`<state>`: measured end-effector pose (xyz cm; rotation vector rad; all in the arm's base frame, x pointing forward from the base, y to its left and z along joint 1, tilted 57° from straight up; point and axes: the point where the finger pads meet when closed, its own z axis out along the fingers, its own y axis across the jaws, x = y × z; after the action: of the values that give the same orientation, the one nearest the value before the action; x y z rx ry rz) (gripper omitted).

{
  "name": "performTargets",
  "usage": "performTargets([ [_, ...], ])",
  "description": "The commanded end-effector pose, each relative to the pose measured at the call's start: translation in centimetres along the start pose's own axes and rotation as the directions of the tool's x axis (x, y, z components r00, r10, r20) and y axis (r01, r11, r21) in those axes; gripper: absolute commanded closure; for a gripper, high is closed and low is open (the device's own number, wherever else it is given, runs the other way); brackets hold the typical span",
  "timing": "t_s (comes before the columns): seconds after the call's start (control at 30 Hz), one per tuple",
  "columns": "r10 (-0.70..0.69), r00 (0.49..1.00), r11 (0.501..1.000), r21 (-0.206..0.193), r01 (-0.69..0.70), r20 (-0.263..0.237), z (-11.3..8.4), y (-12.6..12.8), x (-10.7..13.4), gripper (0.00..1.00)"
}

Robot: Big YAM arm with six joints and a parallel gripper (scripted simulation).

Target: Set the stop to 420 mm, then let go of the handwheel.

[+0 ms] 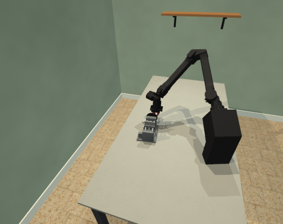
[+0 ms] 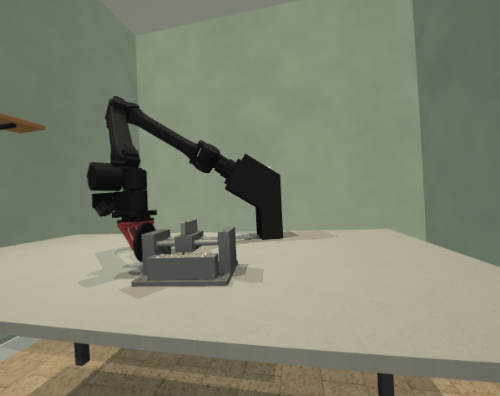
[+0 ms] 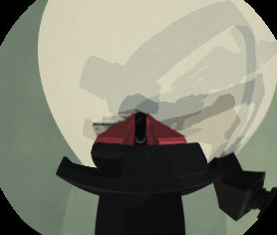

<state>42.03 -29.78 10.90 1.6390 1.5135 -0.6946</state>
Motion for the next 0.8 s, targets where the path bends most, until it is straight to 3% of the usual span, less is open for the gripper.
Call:
performTargets([
  [0.0, 0.004, 1.000, 1.000, -0.006, -0.004, 0.004, -2.0, -0.3, -0.1, 0.94],
  [0.1, 0.004, 1.000, 1.000, -0.006, -0.004, 0.004, -2.2, -0.3, -0.1, 0.94],
  [0.13, 0.017, 1.000, 1.000, 0.015, -0.017, 0.008, -1.6, -1.0, -0.8, 0.94],
  [0.33, 0.013, 1.000, 1.000, 0.008, -0.013, 0.007, -2.1, -0.8, -0.5, 0.94],
  [0.6, 0.017, 1.000, 1.000, -0.015, -0.016, 0.008, -4.2, 0.6, -0.7, 0.94],
  [0.77, 0.017, 1.000, 1.000, -0.004, -0.017, 0.008, -4.2, 0.1, -0.7, 0.94],
])
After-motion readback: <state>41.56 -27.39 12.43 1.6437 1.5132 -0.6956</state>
